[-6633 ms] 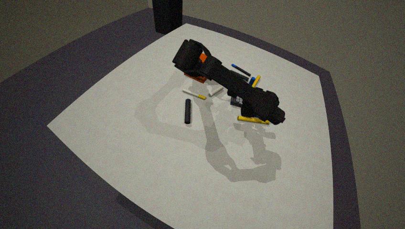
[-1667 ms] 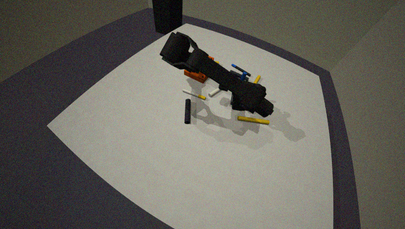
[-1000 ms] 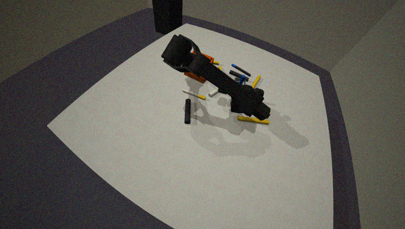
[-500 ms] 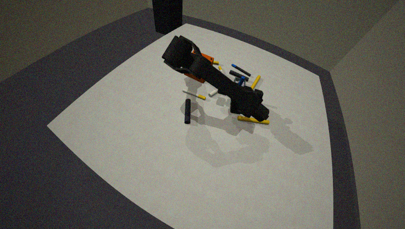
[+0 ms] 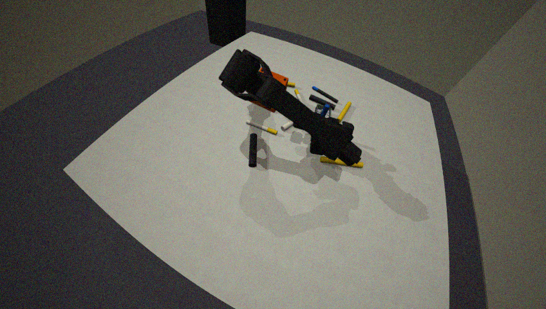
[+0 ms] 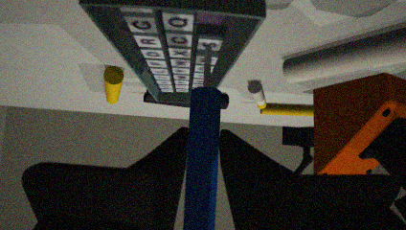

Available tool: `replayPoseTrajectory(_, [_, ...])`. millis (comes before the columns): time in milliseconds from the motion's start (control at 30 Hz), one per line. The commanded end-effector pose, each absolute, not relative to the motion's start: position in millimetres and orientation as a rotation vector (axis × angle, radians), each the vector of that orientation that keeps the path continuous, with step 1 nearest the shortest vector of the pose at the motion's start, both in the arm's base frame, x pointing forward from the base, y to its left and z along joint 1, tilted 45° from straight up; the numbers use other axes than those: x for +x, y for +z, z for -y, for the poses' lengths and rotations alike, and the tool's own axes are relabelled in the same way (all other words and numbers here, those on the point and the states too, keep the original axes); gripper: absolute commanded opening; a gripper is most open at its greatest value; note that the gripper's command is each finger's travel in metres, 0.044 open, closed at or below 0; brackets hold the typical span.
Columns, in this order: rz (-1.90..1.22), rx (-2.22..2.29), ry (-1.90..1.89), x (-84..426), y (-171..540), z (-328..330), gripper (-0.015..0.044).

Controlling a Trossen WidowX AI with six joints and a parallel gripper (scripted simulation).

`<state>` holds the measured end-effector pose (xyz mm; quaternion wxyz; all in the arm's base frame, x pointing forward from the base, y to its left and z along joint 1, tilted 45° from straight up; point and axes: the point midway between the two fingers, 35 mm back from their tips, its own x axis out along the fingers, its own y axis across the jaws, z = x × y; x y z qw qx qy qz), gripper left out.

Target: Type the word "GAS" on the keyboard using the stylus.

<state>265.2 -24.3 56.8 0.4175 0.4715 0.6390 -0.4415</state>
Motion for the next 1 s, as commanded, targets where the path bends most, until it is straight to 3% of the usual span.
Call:
replayPoseTrajectory(0, [-1.603, 1.175, -1.104, 265.4, 55.2, 26.0, 0.0081])
replayPoseTrajectory(967, [-1.603, 1.168, -1.101, 265.6, 80.6, 0.3, 0.0081])
